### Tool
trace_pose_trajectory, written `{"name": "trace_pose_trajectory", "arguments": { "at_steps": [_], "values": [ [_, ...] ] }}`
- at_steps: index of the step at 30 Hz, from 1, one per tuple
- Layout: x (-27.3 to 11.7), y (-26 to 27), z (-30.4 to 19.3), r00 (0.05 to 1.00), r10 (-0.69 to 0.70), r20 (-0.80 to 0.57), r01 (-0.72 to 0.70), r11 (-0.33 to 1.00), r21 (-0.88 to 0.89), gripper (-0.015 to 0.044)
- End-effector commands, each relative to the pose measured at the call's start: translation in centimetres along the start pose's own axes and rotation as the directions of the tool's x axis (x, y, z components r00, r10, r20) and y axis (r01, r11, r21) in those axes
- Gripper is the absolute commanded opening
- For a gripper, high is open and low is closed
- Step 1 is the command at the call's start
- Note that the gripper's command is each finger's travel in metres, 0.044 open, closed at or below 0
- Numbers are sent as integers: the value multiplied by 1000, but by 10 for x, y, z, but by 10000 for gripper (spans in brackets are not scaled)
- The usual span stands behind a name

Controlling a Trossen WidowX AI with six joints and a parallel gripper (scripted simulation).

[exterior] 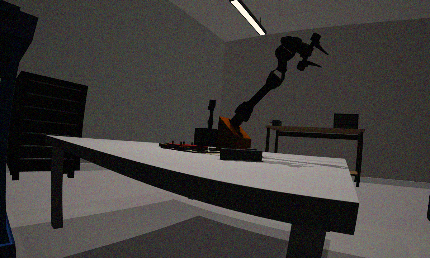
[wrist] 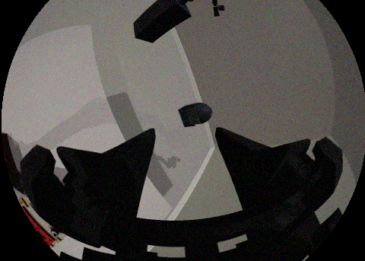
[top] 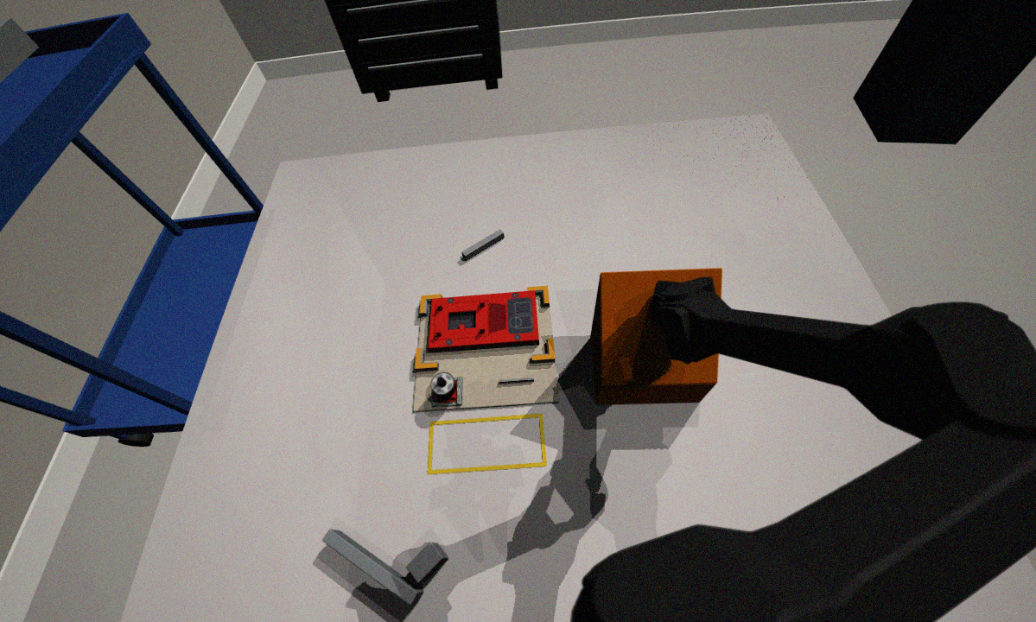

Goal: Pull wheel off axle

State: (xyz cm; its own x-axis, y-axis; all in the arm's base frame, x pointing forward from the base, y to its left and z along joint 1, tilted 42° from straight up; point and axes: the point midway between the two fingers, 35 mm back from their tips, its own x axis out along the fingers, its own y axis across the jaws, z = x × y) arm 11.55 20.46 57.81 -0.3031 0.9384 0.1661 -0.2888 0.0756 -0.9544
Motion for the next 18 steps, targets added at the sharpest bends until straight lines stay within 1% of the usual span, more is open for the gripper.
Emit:
{"name": "trace_pose_trajectory", "arguments": {
  "at_steps": [1,4,12,18],
  "values": [
    [-4,-2,-26,998,-40,-42,44,993,113,300],
    [-7,-2,-42,996,-58,-71,70,982,173,300],
    [-26,6,-115,970,-111,-215,191,896,400,300],
    [-47,17,-163,935,-134,-329,291,822,490,300]
  ]
}}
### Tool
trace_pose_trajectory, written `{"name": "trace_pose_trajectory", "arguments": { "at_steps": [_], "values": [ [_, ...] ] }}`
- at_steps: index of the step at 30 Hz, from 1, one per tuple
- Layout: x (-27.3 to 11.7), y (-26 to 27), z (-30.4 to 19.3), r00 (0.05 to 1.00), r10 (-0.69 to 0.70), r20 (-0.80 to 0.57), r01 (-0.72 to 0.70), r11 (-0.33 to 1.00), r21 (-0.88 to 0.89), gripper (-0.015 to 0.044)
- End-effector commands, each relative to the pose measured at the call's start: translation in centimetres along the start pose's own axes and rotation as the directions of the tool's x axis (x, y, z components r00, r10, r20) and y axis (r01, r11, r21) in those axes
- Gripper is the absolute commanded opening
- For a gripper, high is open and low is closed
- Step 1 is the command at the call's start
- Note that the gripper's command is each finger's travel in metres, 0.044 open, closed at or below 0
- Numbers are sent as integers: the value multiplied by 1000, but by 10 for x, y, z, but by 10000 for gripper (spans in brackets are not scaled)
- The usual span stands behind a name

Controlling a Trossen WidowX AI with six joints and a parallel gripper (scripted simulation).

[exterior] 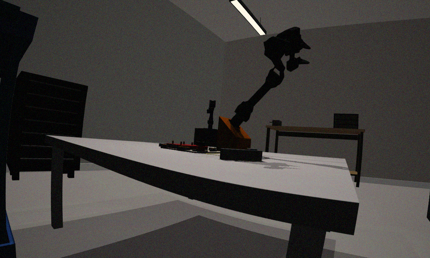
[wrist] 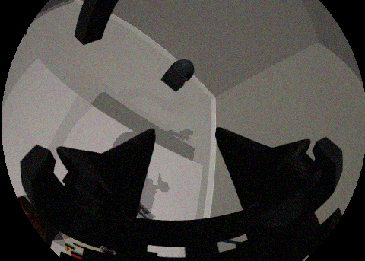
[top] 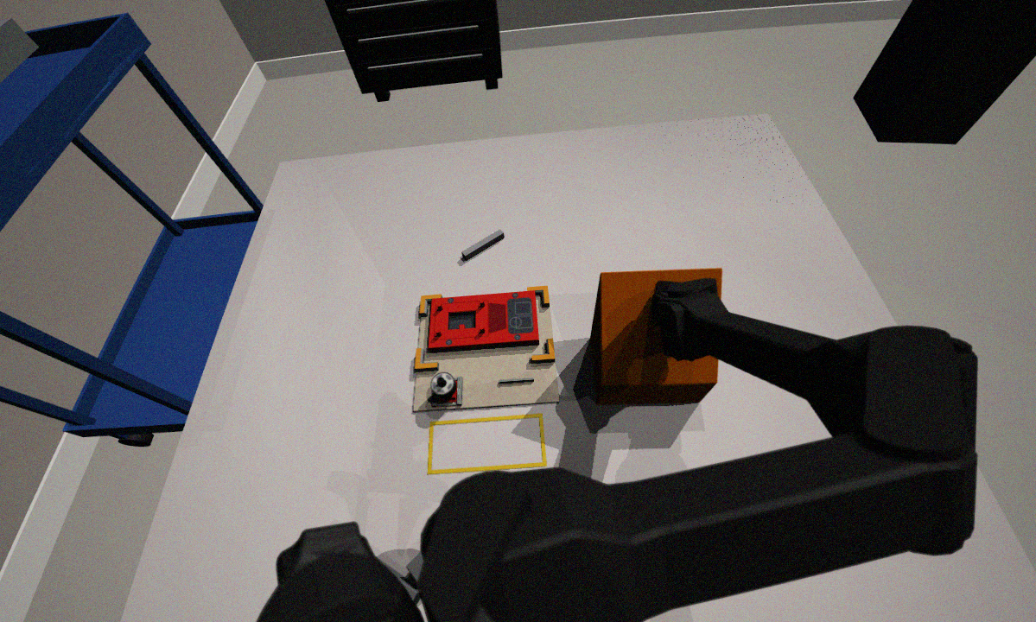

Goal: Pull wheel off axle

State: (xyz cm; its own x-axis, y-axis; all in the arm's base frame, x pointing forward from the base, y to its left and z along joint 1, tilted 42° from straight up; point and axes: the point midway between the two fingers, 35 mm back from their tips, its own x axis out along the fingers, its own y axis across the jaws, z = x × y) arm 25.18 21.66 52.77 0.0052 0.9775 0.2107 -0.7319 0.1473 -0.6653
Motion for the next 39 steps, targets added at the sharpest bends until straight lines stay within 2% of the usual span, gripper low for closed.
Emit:
{"name": "trace_pose_trajectory", "arguments": {
  "at_steps": [1,10,19,29,39],
  "values": [
    [-5,-9,-33,997,-42,-57,47,996,80,300],
    [-22,-18,-119,969,-101,-225,170,935,312,300],
    [-48,-4,-207,909,-86,-407,310,791,527,300],
    [-86,34,-292,812,9,-583,478,564,674,300],
    [-131,92,-357,697,178,-695,634,299,713,300]
  ]
}}
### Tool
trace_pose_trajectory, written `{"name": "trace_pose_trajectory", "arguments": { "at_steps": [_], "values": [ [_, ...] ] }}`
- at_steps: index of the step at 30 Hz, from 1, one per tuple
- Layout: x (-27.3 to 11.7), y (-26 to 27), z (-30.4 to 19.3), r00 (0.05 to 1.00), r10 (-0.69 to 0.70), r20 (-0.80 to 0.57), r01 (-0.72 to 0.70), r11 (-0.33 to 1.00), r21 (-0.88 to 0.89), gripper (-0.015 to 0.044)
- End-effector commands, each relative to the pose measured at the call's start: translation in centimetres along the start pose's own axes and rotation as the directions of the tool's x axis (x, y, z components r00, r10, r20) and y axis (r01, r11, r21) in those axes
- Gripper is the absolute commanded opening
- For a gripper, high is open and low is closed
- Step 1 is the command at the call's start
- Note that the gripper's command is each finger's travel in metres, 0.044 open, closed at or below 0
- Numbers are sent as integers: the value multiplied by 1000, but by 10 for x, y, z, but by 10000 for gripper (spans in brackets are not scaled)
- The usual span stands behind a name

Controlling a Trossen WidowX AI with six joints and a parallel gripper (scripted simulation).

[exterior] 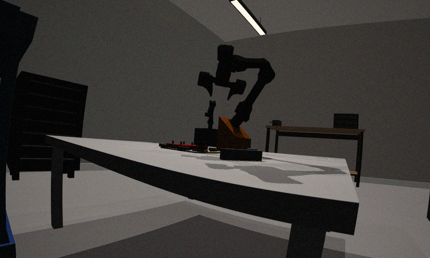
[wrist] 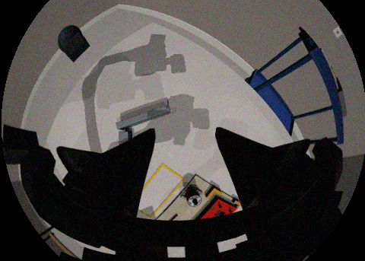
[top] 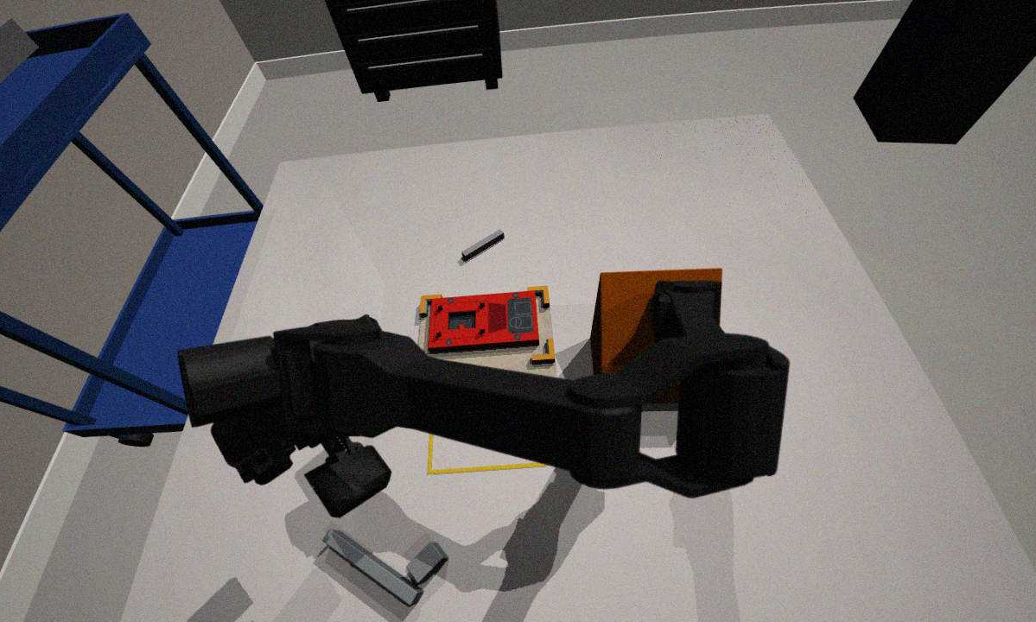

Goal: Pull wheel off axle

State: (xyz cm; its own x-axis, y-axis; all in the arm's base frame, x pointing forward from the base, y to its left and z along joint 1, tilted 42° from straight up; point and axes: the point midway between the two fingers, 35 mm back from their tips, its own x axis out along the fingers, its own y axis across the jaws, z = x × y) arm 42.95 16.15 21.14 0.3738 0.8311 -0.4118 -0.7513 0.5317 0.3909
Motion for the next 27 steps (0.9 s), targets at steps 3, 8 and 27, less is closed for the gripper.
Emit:
{"name": "trace_pose_trajectory", "arguments": {
  "at_steps": [3,8,27],
  "values": [
    [9,-22,-51,991,-21,-136,44,986,162,300],
    [10,-35,-97,965,-17,-260,98,949,300,300],
    [-6,-39,-204,832,110,-543,272,773,573,300]
  ]
}}
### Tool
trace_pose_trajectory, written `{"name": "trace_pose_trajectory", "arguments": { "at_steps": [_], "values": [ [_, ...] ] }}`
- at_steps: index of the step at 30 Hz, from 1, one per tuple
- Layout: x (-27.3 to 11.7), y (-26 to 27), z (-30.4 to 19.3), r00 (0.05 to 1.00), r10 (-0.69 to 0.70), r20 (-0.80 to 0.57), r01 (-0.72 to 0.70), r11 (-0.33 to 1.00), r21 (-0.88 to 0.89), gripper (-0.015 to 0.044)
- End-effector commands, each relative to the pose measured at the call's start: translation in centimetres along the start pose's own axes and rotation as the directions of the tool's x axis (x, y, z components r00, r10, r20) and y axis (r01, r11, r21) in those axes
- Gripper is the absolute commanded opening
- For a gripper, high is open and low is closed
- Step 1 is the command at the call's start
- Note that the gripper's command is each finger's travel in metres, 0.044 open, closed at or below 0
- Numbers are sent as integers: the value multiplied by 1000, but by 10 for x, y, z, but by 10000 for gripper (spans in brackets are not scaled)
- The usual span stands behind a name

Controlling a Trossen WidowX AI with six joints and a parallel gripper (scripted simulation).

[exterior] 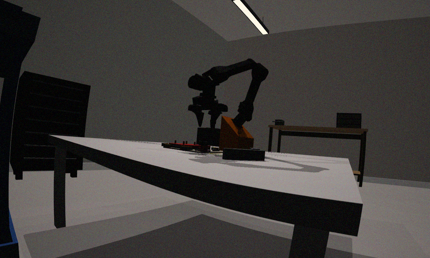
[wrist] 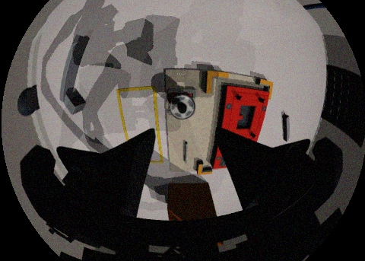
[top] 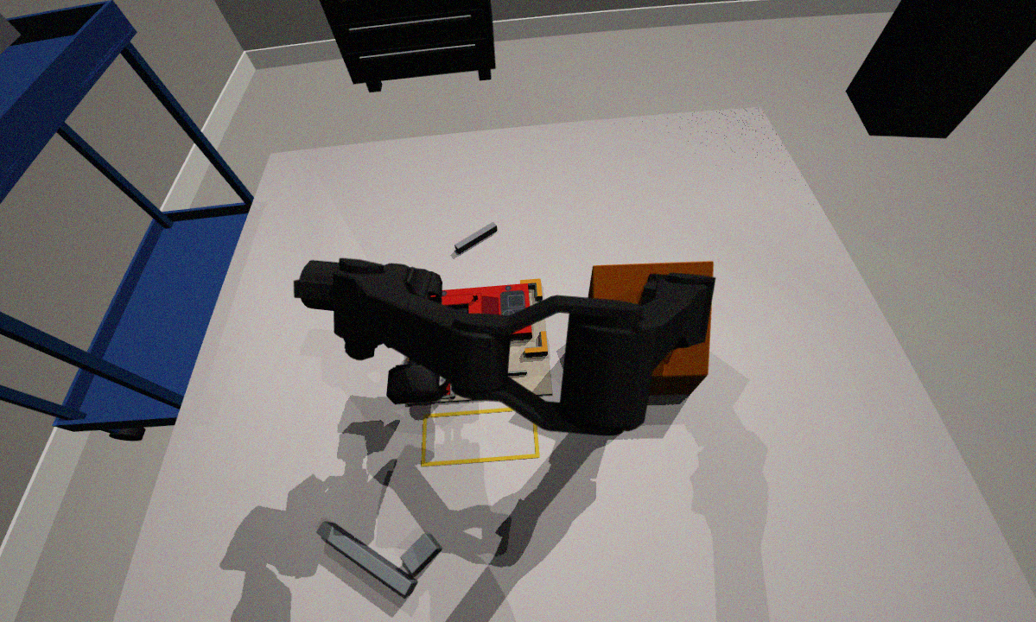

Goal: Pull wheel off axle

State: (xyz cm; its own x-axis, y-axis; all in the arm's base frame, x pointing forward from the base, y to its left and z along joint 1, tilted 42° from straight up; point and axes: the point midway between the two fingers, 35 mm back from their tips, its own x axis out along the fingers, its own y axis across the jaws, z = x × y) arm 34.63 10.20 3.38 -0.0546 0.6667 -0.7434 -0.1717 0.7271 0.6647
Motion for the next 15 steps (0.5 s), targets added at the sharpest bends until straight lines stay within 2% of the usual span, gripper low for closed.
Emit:
{"name": "trace_pose_trajectory", "arguments": {
  "at_steps": [1,7,15],
  "values": [
    [3,-1,1,1000,-4,-13,4,1000,4,300],
    [9,0,6,1000,-4,-13,4,1000,4,300],
    [51,0,7,1000,-4,-13,4,1000,4,300]
  ]
}}
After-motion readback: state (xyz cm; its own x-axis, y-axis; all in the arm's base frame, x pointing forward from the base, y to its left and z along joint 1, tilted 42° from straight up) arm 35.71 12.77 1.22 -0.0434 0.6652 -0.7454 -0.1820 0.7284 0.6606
